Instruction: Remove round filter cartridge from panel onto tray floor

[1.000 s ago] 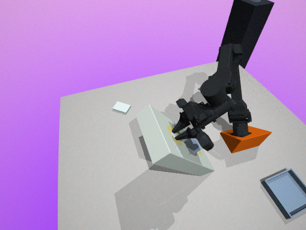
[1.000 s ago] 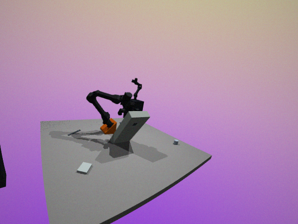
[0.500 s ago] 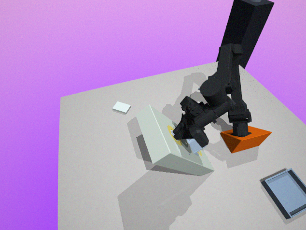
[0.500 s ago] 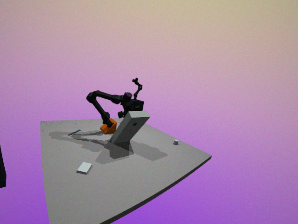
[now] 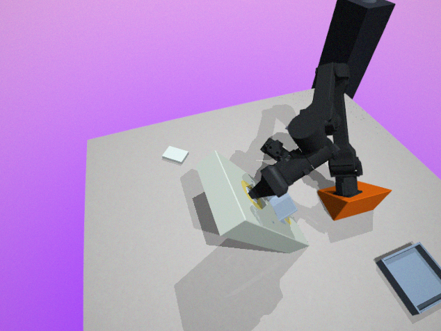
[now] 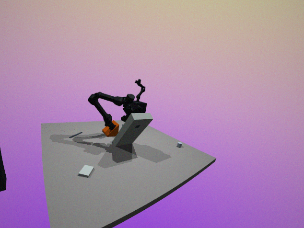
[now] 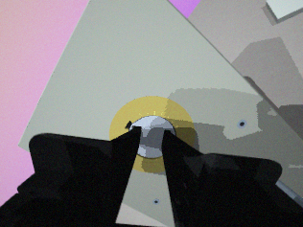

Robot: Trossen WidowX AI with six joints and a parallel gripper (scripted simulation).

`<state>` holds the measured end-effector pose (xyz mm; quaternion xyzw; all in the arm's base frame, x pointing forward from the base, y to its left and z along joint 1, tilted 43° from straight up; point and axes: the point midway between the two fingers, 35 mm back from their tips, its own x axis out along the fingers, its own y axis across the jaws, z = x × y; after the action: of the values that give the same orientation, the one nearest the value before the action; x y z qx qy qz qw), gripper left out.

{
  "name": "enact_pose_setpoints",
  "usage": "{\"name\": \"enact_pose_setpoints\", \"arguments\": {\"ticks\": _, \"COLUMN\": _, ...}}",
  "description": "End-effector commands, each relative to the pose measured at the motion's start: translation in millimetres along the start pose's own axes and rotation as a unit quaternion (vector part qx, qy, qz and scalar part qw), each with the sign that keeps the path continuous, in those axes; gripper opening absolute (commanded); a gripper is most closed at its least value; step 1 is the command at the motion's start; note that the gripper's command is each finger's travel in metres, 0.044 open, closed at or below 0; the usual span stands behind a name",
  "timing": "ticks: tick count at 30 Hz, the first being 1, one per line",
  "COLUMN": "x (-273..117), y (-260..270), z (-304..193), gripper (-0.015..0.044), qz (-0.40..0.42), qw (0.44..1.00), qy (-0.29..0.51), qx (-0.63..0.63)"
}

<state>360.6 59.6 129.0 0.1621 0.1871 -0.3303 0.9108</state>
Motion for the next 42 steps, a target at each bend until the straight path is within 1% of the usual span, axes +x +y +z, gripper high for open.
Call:
{"name": "enact_pose_setpoints", "arguments": {"ticks": 1, "x": 6, "y": 0, "z": 0, "gripper": 0.0, "qz": -0.001, "qw": 0.997, "qy": 0.006, "qx": 0.079}}
{"name": "enact_pose_setpoints", "arguments": {"ticks": 14, "x": 6, "y": 0, "z": 0, "gripper": 0.0, "qz": -0.002, "qw": 0.955, "qy": 0.006, "qx": 0.297}}
{"name": "enact_pose_setpoints", "arguments": {"ticks": 19, "x": 3, "y": 0, "z": -1, "gripper": 0.0, "qz": -0.003, "qw": 0.962, "qy": 0.007, "qx": 0.272}}
{"name": "enact_pose_setpoints", "arguments": {"ticks": 34, "x": -69, "y": 0, "z": -1, "gripper": 0.0, "qz": -0.004, "qw": 0.972, "qy": 0.009, "qx": 0.235}}
{"name": "enact_pose_setpoints", "arguments": {"ticks": 42, "x": -72, "y": -2, "z": -2, "gripper": 0.0, "qz": -0.003, "qw": 0.972, "qy": 0.008, "qx": 0.233}}
